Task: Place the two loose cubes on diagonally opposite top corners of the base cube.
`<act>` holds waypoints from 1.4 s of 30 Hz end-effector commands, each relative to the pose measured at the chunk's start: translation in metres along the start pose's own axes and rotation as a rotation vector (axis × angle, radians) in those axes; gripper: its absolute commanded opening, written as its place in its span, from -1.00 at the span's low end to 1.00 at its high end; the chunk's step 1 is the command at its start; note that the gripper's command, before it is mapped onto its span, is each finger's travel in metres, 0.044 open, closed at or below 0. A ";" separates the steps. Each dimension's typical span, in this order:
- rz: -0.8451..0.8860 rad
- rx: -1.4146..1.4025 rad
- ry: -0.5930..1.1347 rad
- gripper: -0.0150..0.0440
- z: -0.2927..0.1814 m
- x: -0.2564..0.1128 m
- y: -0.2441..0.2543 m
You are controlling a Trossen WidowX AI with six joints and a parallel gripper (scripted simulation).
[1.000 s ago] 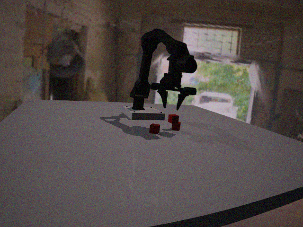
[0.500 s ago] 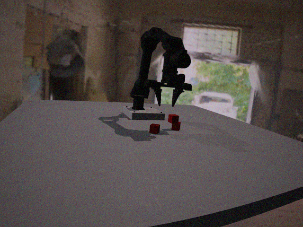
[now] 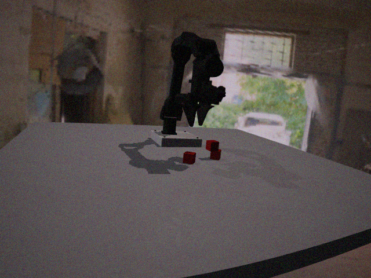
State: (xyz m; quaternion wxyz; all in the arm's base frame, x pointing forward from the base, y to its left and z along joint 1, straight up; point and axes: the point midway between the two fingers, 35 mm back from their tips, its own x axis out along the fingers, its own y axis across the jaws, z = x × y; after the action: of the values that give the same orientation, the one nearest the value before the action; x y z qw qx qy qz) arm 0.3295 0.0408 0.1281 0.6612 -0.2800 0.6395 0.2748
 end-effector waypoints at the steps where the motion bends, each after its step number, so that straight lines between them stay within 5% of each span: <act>1: 0.000 -0.152 0.002 0.41 -0.002 -0.002 -0.008; 9: 0.000 -0.274 0.001 0.41 -0.004 -0.003 -0.014; 17: 0.000 -0.274 0.001 0.41 -0.004 0.056 -0.014; 42: 0.000 -0.274 0.001 0.41 -0.004 0.096 -0.014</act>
State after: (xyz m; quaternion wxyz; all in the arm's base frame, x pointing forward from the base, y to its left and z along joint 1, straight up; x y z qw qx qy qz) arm 0.3405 0.0290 0.0389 0.6199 -0.3679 0.5941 0.3570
